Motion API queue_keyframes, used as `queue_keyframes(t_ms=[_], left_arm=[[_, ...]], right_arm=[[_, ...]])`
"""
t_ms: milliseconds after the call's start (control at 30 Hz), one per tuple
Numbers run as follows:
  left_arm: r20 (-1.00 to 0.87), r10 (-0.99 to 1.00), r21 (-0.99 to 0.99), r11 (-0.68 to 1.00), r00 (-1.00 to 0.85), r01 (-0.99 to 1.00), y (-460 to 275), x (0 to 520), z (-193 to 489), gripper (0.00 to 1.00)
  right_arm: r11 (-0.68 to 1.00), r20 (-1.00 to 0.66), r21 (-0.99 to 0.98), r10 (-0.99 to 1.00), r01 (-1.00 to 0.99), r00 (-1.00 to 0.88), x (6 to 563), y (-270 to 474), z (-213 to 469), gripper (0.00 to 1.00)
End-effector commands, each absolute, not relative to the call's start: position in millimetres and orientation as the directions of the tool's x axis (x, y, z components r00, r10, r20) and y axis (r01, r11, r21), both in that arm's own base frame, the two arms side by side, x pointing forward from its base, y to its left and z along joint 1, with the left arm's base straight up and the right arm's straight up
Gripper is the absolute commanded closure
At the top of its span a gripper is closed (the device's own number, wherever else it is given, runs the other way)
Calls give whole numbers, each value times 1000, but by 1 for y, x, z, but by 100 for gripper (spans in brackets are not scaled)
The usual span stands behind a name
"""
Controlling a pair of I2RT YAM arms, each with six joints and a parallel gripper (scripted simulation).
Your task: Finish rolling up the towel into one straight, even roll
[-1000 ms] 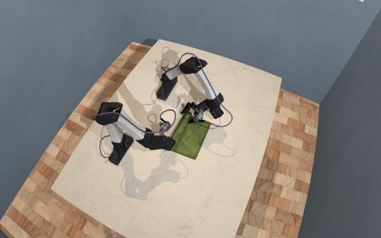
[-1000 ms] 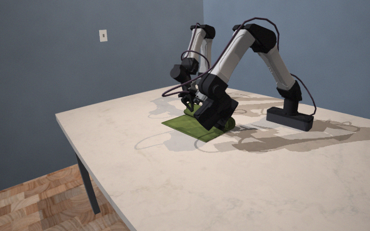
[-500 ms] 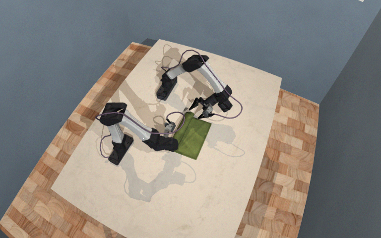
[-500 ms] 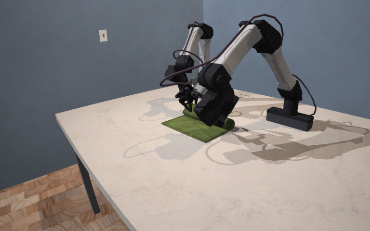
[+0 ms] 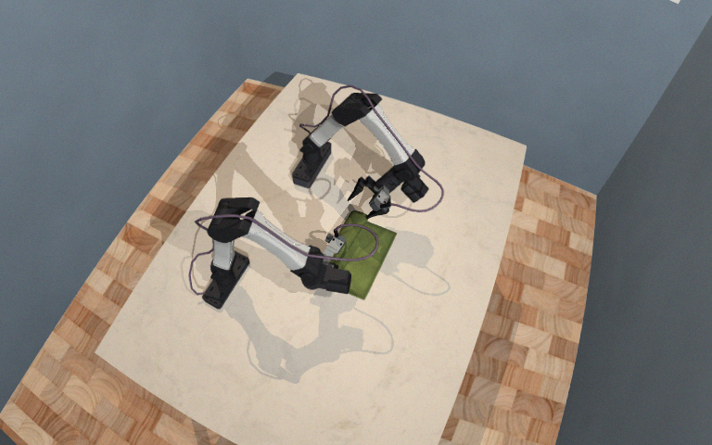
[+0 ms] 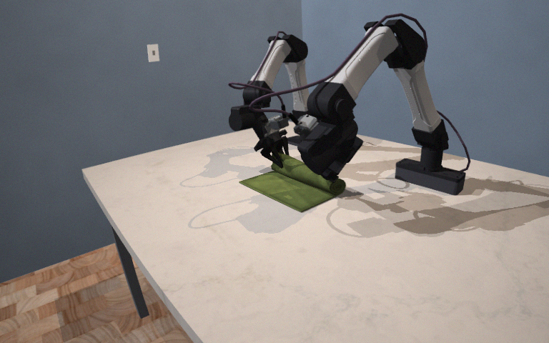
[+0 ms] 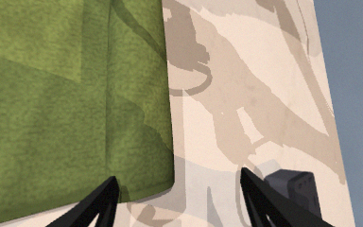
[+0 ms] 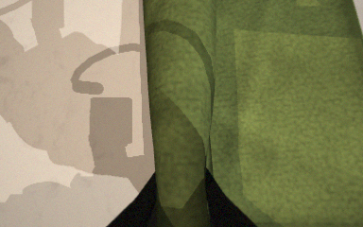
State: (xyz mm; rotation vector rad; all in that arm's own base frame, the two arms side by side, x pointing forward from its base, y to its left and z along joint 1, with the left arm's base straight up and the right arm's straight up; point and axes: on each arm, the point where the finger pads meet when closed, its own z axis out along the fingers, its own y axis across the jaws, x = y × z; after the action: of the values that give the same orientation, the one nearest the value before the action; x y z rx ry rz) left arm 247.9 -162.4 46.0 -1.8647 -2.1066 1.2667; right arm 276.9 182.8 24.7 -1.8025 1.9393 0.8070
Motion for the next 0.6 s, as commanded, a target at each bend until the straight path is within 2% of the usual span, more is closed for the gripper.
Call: queue_keyframes(t_ms=[0,267,333,567], left_arm=[[-542,826,-383,-79,-155,920,-172,252,51,10],[-613,788,10,-62,55,998,-183,234,51,7],[-613,788,10,-62,55,998,-183,234,51,7],[-611,764,276,-37,205,961,-190,221,50,4]], right_arm=[[-2,-593,336,-777,-942,-210,265,180,26,70],[1,-526,541,-780,-841,-338,265,180,28,70],[1,-526,541,-780,-841,-338,265,180,28,70],[3,-468,658,-782,-753,-411,265,180,29,70]])
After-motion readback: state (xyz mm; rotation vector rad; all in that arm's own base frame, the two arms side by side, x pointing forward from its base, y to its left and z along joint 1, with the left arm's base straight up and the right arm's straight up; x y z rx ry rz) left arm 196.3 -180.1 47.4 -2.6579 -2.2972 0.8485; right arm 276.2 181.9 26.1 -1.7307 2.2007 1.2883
